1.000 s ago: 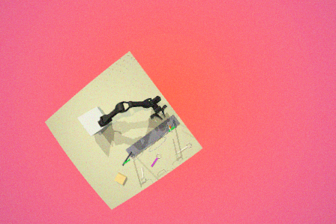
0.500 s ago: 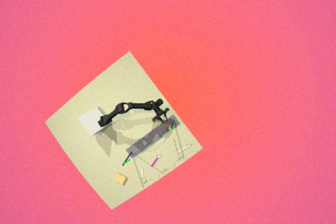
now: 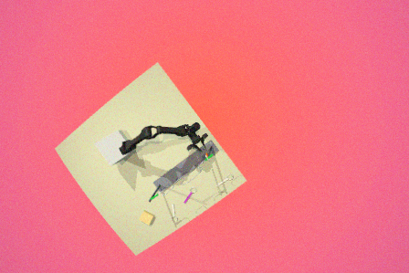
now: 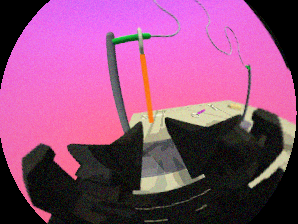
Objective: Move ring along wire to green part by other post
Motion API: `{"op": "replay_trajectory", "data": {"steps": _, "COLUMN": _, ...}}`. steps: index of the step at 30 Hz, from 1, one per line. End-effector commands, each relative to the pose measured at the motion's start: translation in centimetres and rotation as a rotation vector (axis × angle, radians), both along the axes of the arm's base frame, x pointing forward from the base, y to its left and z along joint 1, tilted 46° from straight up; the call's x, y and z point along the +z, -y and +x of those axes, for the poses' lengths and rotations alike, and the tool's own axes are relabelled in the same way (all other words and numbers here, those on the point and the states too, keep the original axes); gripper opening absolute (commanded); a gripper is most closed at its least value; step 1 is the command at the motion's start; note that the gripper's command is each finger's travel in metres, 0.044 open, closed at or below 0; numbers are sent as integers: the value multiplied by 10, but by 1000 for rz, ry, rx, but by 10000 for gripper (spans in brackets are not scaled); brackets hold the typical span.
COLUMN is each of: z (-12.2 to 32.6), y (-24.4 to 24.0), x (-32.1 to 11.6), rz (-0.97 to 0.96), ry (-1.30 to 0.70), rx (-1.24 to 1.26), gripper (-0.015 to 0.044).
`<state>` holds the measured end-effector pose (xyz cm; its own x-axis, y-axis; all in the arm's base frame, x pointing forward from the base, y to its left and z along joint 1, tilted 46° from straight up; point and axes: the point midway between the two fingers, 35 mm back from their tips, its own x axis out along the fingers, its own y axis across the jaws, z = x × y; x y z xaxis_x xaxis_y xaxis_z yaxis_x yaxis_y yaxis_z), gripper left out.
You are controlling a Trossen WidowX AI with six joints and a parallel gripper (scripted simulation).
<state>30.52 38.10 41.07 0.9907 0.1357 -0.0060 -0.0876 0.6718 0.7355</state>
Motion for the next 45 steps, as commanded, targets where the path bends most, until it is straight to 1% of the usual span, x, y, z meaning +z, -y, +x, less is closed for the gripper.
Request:
{"op": "replay_trajectory", "data": {"steps": 1, "z": 6, "y": 0, "x": 4, "rz": 4, "ry": 4, "rx": 0, "gripper": 160}}
{"op": "replay_trajectory", "data": {"steps": 37, "z": 62, "y": -7, "x": 4, "rz": 3, "ry": 9, "rx": 0, "gripper": 160}}
{"op": "replay_trajectory", "data": {"steps": 45, "z": 63, "y": -7, "x": 4, "rz": 3, "ry": 9, "rx": 0, "gripper": 160}}
